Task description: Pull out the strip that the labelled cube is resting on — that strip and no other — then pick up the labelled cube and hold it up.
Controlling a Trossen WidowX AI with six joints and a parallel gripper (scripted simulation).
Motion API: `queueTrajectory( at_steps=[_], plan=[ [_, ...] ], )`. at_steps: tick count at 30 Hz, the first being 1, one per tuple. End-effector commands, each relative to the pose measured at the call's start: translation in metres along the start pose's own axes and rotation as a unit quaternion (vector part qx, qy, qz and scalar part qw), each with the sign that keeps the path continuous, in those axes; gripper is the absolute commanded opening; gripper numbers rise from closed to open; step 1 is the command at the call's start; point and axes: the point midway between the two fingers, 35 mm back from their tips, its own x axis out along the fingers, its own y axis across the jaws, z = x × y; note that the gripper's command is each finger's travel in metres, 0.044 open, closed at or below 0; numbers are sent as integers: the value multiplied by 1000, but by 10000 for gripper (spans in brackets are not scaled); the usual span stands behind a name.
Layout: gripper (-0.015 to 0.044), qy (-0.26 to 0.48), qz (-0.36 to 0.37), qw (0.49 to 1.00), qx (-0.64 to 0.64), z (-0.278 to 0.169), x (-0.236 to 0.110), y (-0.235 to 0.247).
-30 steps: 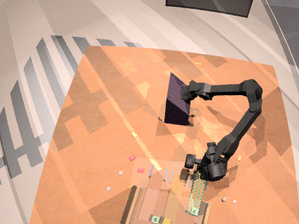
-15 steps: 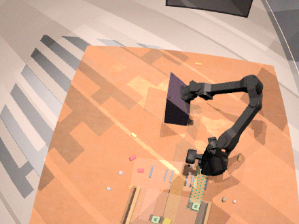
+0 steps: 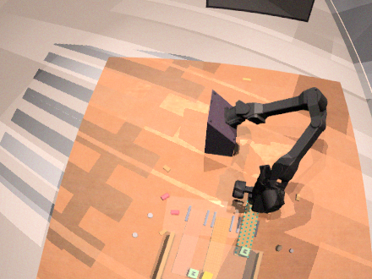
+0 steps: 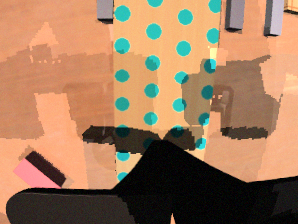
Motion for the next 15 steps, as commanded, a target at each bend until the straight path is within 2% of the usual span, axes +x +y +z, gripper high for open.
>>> queueTrajectory(
  at_steps=[1, 15],
  plan=[
    [0, 12, -1, 1000, 2, -13, 4, 0],
    [0, 12, -1, 1000, 2, -34, 4, 0]
  ],
)
